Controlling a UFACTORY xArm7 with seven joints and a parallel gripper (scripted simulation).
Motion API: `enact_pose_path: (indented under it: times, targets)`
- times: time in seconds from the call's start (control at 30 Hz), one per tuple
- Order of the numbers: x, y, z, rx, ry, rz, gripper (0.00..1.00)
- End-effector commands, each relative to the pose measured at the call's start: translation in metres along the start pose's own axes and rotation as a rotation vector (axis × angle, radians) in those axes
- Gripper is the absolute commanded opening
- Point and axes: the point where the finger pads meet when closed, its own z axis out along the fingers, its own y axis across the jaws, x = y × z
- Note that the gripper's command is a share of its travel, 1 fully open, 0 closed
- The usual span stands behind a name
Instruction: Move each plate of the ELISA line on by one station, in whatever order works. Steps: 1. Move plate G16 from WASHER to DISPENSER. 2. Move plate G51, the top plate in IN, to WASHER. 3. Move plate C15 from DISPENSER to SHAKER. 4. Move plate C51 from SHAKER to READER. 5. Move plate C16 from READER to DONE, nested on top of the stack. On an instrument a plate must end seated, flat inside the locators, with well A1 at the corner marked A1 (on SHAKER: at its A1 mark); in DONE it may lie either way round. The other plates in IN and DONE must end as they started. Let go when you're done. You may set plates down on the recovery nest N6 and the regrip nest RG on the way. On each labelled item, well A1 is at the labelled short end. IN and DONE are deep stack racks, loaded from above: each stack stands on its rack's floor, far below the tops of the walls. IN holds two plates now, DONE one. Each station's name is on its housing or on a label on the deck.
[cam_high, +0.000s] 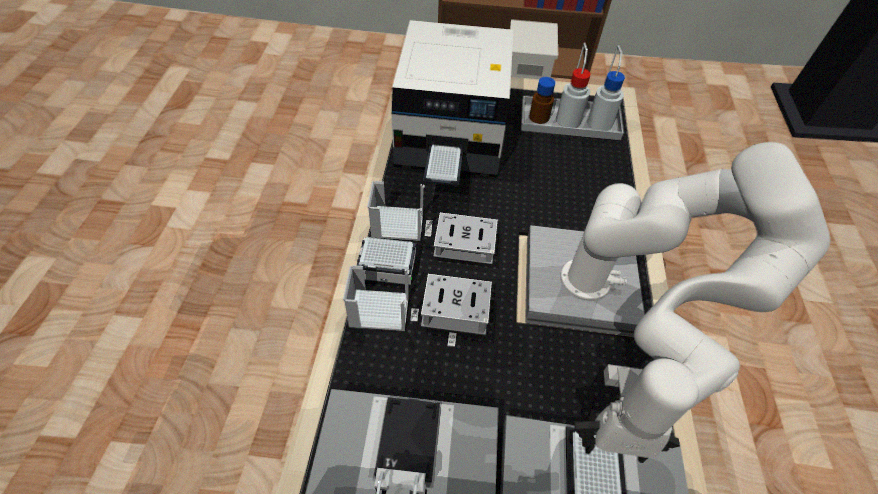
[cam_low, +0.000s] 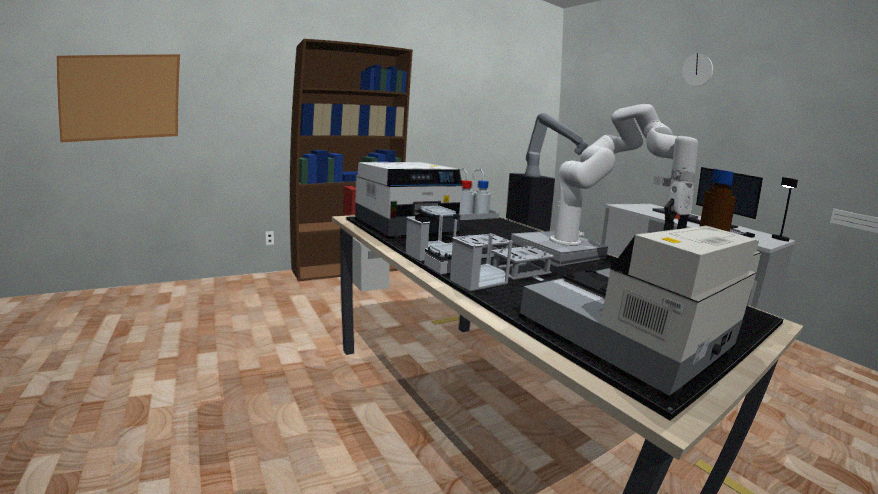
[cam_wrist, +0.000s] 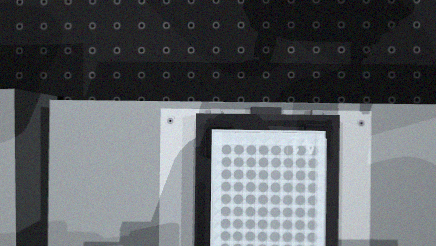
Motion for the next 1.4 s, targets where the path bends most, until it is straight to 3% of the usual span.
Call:
enact_pose_path:
  times: [0.0,0.57,0.7,1.2,1.37]
  targets:
    - [-0.001,0.0,-0.009,0.0,-0.004,0.0,1.0]
    - [-0.001,0.0,-0.017,0.0,-0.004,0.0,1.0]
    - [0.012,-0.001,-0.017,0.001,-0.004,-0.136,1.0]
    - [0.056,-0.003,-0.017,0.001,-0.004,-0.136,1.0]
    - [0.06,-0.003,-0.017,0.001,-0.004,-0.176,1.0]
